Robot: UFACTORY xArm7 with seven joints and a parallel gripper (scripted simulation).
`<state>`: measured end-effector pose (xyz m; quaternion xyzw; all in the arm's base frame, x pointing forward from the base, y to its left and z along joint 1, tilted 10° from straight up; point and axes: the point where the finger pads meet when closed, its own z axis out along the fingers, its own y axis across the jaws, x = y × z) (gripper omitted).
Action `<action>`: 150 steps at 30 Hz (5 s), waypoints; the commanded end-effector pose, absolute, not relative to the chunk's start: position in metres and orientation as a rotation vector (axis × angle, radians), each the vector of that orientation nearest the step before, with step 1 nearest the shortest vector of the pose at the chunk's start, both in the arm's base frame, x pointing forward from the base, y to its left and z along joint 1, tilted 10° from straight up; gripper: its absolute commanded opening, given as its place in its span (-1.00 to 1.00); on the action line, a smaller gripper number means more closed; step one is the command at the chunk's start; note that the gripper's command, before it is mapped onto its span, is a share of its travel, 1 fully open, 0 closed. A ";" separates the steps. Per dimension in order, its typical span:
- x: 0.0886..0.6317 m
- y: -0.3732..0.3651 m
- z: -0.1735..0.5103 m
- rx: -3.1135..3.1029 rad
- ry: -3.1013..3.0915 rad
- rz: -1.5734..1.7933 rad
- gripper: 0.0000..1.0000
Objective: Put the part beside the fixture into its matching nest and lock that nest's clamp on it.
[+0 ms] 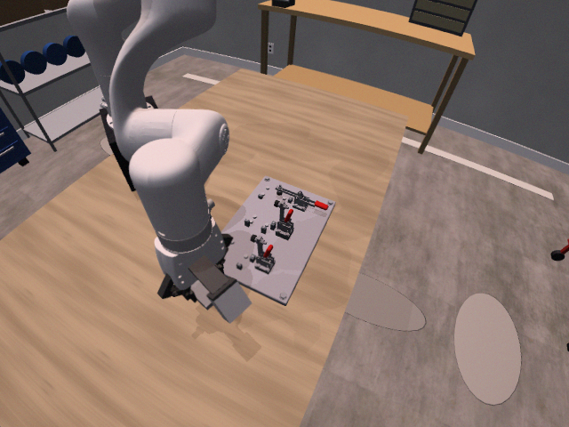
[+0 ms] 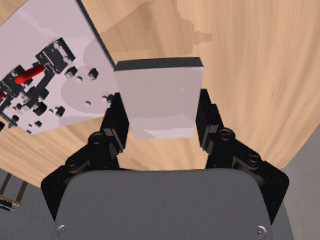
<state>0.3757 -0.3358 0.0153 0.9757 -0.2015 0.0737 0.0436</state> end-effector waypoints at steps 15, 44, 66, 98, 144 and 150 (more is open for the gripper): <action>0.376 -0.337 0.018 2.981 -0.612 0.229 -1.00; 0.376 -0.337 0.017 3.017 -0.249 0.210 -1.00; 0.362 -0.336 0.001 3.017 -0.249 0.210 -1.00; 0.348 -0.335 -0.015 3.017 -0.249 0.210 -1.00; 0.352 -0.316 -0.019 3.017 -0.249 0.210 -1.00; 0.356 -0.294 -0.022 3.017 -0.249 0.210 -1.00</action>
